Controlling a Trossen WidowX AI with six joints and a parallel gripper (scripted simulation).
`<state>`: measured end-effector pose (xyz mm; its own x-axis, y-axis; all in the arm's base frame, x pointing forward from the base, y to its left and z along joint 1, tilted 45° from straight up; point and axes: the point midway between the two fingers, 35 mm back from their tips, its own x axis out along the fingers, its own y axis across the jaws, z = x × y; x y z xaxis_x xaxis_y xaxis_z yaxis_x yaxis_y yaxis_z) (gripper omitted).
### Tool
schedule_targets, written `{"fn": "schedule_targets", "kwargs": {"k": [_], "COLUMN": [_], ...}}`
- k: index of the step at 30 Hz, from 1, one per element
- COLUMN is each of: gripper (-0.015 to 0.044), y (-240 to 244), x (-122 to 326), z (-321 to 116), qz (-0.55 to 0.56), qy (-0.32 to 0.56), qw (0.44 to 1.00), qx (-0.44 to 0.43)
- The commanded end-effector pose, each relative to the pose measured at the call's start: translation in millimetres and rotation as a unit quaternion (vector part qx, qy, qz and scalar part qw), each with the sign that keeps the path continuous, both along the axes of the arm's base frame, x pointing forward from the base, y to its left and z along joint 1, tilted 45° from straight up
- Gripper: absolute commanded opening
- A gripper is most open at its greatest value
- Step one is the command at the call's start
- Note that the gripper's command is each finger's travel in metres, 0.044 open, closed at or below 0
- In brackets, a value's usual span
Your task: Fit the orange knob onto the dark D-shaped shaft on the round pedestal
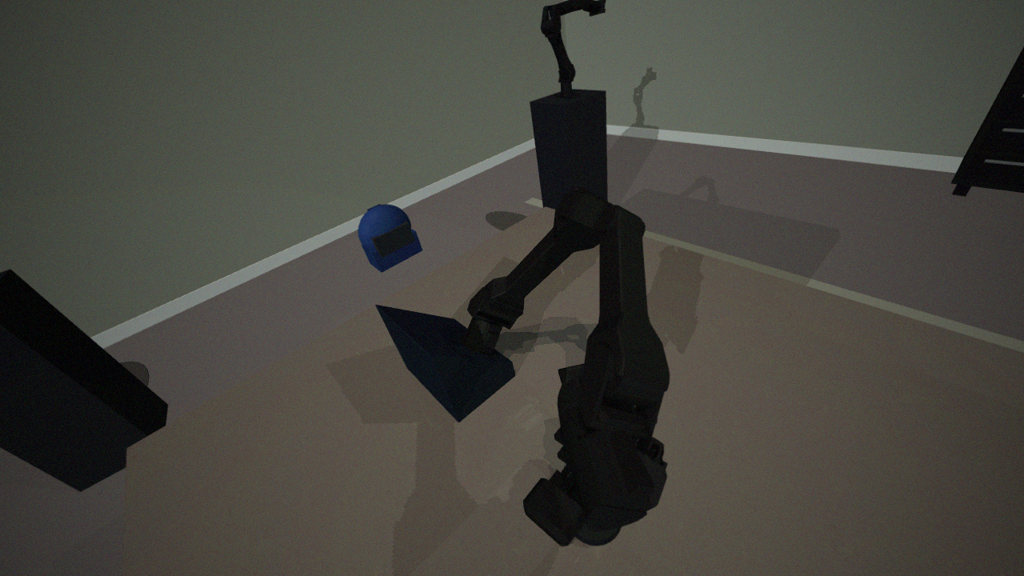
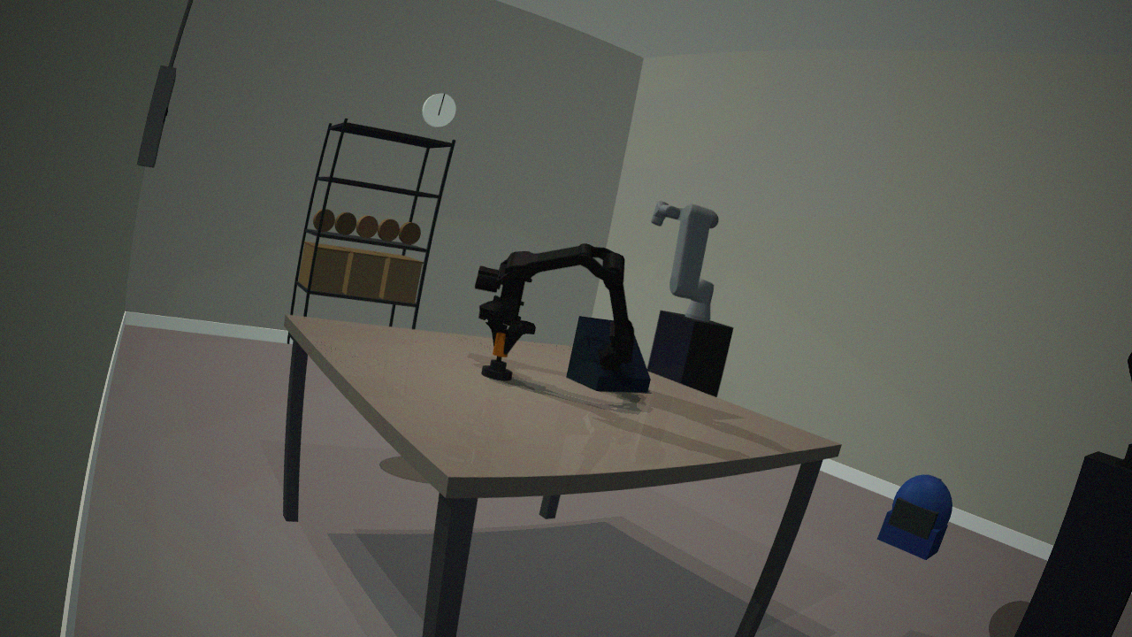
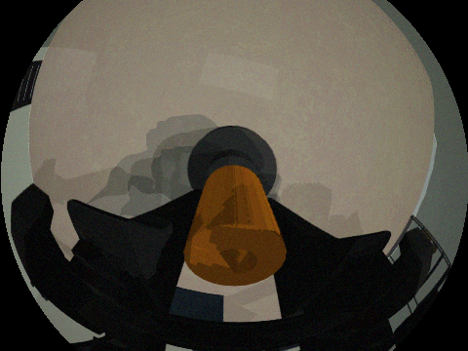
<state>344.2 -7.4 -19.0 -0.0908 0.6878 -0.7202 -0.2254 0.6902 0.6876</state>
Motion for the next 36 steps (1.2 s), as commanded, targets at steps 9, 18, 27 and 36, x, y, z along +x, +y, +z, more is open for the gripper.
{"fn": "schedule_targets", "kwargs": {"k": [9,18,27,36], "gripper": [0.0000,0.0000,0.0000,0.0000], "y": [-2.8,-1.1,1.3,5.8], "x": [-0.2,1.6,-0.8,-0.7], "z": [4.6,2.7,-1.1,-6.2], "qz": [0.000,0.000,0.000,0.001], "qy": [-0.003,-0.003,-0.003,-0.003], "qw": [1.000,1.000,1.000,1.000], "qx": [0.001,0.001,0.001,0.001]}}
